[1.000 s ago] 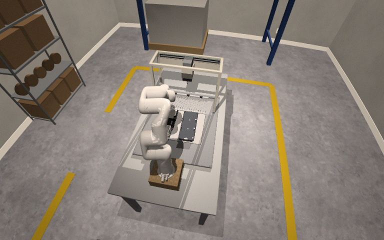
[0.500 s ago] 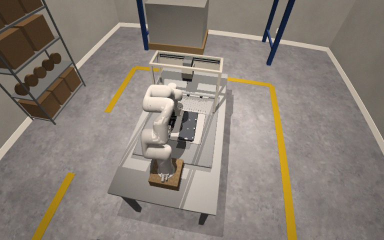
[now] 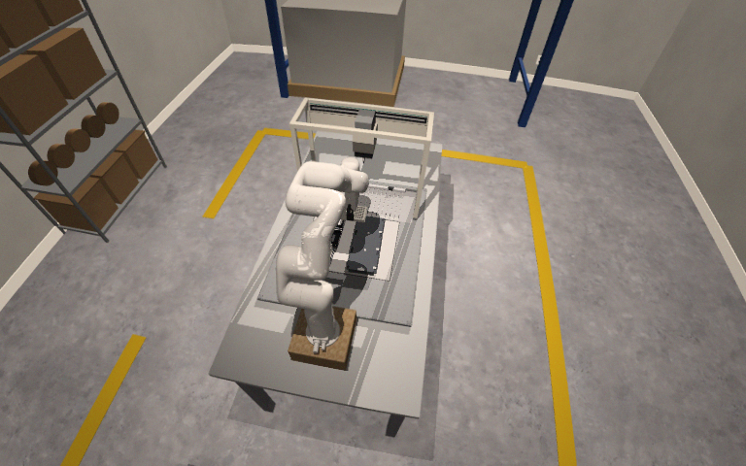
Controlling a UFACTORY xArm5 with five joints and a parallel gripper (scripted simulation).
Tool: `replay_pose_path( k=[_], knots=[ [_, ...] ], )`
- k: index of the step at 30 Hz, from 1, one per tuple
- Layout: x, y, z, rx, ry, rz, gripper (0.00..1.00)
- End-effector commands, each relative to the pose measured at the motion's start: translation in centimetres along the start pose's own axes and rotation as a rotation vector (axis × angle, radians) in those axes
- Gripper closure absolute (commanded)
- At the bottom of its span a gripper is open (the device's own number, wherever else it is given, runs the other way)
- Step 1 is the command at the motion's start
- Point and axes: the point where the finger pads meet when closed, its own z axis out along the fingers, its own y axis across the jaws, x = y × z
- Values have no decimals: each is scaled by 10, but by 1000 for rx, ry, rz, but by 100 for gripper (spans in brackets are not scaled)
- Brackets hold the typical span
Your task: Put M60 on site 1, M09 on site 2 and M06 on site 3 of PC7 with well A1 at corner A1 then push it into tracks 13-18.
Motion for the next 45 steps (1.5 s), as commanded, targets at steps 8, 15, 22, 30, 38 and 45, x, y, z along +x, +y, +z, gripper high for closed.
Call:
replay_pose_path(
  k=[8,15,22,30,38,45],
  knots=[
    [-52,30,-1,-3,9,0,100],
    [-74,42,-1,-3,8,0,100],
    [-78,44,-1,-3,8,0,100],
    [-78,44,-1,-3,8,0,100],
    [-78,44,-1,-3,8,0,100],
    [-78,44,6,-3,8,0,100]
  ],
)
